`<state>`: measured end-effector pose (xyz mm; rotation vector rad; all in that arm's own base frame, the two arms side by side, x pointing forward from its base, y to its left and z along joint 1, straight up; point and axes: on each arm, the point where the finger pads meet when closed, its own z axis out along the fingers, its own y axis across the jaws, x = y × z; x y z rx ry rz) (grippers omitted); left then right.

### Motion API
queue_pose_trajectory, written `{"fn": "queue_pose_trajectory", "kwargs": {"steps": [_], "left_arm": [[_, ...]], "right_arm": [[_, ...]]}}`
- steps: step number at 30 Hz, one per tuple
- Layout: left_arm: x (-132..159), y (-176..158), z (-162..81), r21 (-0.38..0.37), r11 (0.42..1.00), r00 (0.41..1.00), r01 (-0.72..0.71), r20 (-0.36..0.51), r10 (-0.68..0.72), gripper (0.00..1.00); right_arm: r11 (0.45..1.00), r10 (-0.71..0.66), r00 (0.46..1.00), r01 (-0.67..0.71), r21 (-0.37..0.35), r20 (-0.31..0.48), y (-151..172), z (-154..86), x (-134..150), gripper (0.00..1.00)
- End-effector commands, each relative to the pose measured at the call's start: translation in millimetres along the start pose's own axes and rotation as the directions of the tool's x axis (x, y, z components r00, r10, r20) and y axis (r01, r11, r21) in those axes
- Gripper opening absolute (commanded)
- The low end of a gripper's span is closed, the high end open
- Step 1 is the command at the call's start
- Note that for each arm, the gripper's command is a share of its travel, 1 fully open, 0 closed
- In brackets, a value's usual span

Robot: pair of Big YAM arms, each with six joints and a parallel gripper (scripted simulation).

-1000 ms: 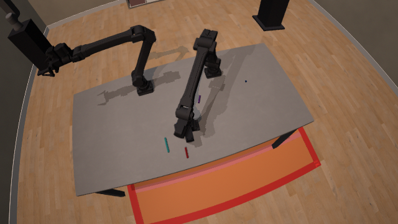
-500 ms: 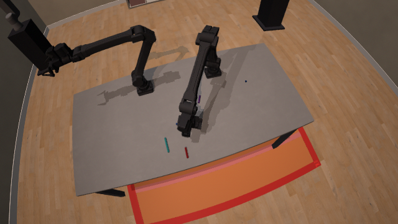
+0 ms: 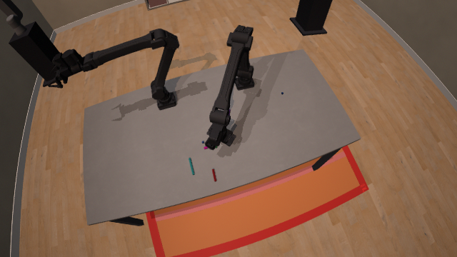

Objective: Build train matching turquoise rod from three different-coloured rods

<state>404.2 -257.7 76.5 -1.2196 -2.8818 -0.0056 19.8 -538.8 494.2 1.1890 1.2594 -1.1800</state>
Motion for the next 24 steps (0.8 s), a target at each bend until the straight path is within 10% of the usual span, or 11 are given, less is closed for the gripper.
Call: {"fn": "queue_pose_trajectory", "kwargs": {"steps": [1, 14, 24], "left_arm": [[6, 6, -17, -0.018, 0.987, 0.986, -0.161, 0.049, 0.162, 1.0], [33, 3, -14, -0.03, 0.898, 0.897, -0.439, 0.04, 0.44, 1.0], [63, -1, -9, -0.04, 0.722, 0.722, -0.69, 0.028, 0.692, 1.0]], "right_arm": [[1.0, 0.017, 1.0, -0.017, 0.008, 0.025, -3, 6, -6, 1.0], [1.0, 0.017, 1.0, -0.017, 0.008, 0.025, -3, 6, -6, 1.0], [1.0, 0.017, 1.0, -0.017, 0.008, 0.025, -3, 6, -6, 1.0]]}}
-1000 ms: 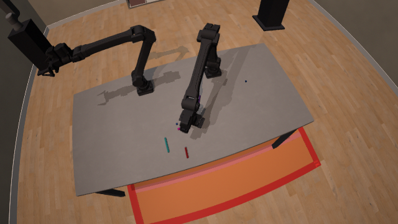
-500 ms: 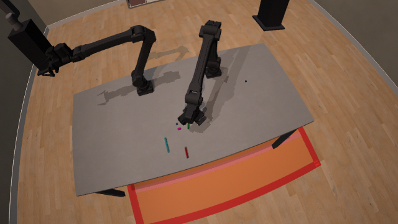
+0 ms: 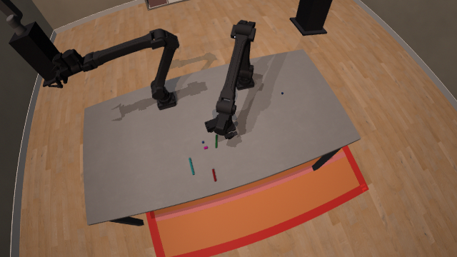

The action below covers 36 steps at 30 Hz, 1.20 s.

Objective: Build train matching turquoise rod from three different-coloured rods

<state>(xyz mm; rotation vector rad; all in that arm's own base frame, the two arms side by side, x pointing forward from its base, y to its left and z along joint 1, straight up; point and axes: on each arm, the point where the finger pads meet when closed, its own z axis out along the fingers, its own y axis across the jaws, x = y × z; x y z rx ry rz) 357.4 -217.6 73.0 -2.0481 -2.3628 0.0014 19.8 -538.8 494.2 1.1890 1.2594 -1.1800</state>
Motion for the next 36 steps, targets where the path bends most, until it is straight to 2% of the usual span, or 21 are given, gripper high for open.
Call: {"fn": "queue_pose_trajectory", "kwargs": {"steps": [1, 5, 7, 9, 16, 22, 24, 27, 31, 36], "left_arm": [[6, 2, -13, -0.042, 0.986, 0.986, -0.161, 0.028, 0.162, 1.0], [14, -6, -10, -0.044, 0.963, 0.963, -0.267, 0.023, 0.268, 1.0], [14, -6, -10, -0.044, 0.963, 0.963, -0.267, 0.023, 0.268, 1.0], [20, -12, -9, -0.046, 0.934, 0.934, -0.354, 0.018, 0.356, 1.0], [33, -25, -4, -0.048, 0.85, 0.851, -0.524, 0.009, 0.525, 1.0], [44, -36, 0, -0.048, 0.755, 0.755, -0.654, 0.001, 0.655, 1.0], [44, -36, 0, -0.048, 0.755, 0.755, -0.654, 0.001, 0.655, 1.0], [50, -42, 2, -0.047, 0.697, 0.698, -0.715, -0.003, 0.716, 1.0], [54, -47, 4, -0.047, 0.651, 0.652, -0.757, -0.006, 0.758, 1.0], [53, -47, 3, -0.05, 0.634, 0.635, -0.772, -0.007, 0.773, 1.0]], "right_arm": [[1.0, 0.017, 1.0, -0.017, 0.008, 0.025, -3, 6, -6, 1.0], [1.0, 0.017, 1.0, -0.017, 0.008, 0.025, -3, 6, -6, 1.0], [1.0, 0.017, 1.0, -0.017, 0.008, 0.025, -3, 6, -6, 1.0], [1.0, 0.017, 1.0, -0.017, 0.008, 0.025, -3, 6, -6, 1.0], [1.0, 0.017, 1.0, -0.017, 0.008, 0.025, -3, 6, -6, 1.0], [1.0, 0.017, 1.0, -0.017, 0.008, 0.025, -3, 6, -6, 1.0], [1.0, 0.017, 1.0, -0.017, 0.008, 0.025, -3, 6, -6, 1.0], [1.0, 0.017, 1.0, -0.017, 0.008, 0.025, -3, 6, -6, 1.0], [1.0, 0.017, 1.0, -0.017, 0.008, 0.025, -3, 6, -6, 1.0], [1.0, 0.017, 1.0, -0.017, 0.008, 0.025, -3, 6, -6, 1.0]]}}
